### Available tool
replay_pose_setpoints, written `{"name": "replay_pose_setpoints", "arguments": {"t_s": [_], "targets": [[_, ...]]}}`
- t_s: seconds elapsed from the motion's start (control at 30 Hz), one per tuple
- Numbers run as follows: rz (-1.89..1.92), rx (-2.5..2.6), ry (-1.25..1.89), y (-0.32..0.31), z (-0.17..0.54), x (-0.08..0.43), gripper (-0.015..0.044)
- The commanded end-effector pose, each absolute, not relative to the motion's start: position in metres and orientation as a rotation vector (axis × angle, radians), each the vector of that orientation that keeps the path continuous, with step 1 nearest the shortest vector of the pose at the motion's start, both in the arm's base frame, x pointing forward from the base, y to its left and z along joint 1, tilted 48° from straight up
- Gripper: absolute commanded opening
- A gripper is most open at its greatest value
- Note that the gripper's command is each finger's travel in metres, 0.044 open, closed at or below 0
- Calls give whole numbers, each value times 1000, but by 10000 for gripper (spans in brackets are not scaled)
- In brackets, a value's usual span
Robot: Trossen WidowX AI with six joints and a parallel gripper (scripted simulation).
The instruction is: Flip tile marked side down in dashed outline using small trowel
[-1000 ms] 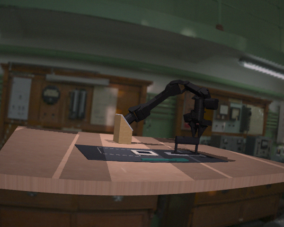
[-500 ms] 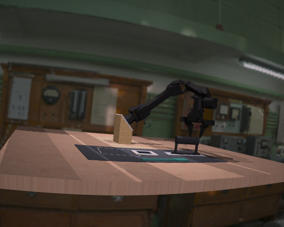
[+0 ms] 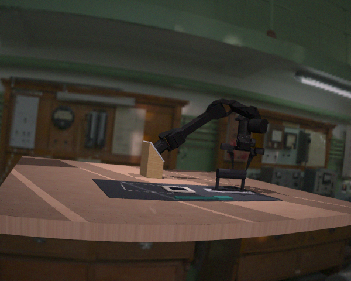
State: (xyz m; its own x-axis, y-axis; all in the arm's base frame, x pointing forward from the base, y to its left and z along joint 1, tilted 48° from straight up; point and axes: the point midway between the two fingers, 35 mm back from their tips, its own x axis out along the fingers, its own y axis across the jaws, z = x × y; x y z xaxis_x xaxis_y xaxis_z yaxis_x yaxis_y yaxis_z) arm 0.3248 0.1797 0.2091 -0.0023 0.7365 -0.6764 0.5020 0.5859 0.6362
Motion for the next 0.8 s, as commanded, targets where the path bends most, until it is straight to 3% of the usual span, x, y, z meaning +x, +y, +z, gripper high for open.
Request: {"name": "replay_pose_setpoints", "arguments": {"t_s": [0.0, 0.77], "targets": [[353, 958, 1612, 175, 209, 330, 270], [908, 340, 1288, 151, 194, 351, 270]]}}
